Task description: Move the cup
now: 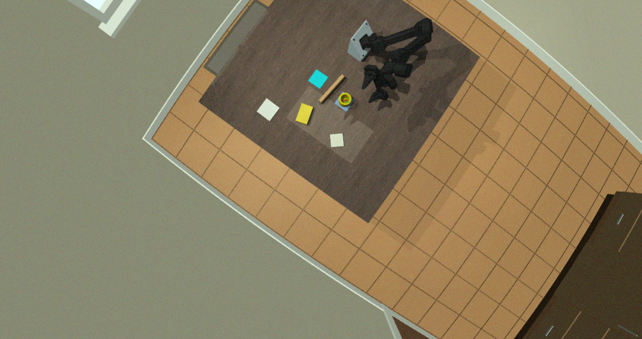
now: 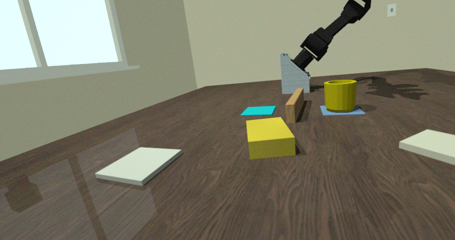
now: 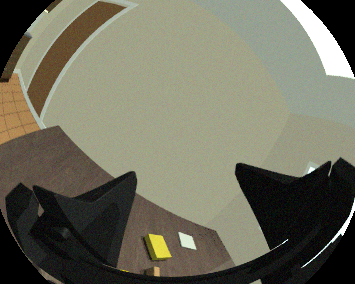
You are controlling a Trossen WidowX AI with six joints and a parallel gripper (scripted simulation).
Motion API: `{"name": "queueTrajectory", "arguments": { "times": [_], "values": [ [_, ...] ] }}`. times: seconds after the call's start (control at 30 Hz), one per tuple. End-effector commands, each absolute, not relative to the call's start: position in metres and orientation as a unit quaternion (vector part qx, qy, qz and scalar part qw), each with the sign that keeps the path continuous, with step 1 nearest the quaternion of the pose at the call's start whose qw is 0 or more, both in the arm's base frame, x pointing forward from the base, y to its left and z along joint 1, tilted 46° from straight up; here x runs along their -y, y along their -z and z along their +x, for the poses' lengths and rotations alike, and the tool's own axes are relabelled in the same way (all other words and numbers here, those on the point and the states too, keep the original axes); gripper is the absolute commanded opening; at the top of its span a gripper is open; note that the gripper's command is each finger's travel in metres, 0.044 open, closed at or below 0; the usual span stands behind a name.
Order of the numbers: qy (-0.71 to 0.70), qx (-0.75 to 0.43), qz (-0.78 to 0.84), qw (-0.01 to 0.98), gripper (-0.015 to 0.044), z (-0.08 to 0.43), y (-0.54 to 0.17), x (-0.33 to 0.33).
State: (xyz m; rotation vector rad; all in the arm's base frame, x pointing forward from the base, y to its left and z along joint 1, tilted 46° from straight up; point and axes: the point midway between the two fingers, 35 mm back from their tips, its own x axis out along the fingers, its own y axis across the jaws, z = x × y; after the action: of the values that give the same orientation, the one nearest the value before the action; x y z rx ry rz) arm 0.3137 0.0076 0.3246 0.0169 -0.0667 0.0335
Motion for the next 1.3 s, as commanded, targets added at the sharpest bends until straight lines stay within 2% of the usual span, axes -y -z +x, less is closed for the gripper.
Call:
{"name": "queueTrajectory", "arguments": {
  "times": [0.0,0.13,0.27,0.43,0.63,0.77,1.27],
  "values": [
    [-0.02,0.026,0.011,0.999,0.0374,0.315,-0.322,-0.008],
    [-0.07,-0.128,0.081,0.986,0.0269,0.342,-0.267,-0.026],
    [-0.101,-0.314,0.183,0.926,0.0167,0.35,-0.203,-0.046],
    [-0.086,-0.525,0.321,0.784,0.0167,0.334,-0.14,-0.069],
    [0.003,-0.711,0.469,0.524,0.0167,0.302,-0.103,-0.093],
    [0.036,-0.741,0.499,0.447,0.0167,0.295,-0.096,-0.095],
    [0.036,-0.741,0.499,0.447,0.0167,0.296,-0.094,-0.093]
  ]
}}
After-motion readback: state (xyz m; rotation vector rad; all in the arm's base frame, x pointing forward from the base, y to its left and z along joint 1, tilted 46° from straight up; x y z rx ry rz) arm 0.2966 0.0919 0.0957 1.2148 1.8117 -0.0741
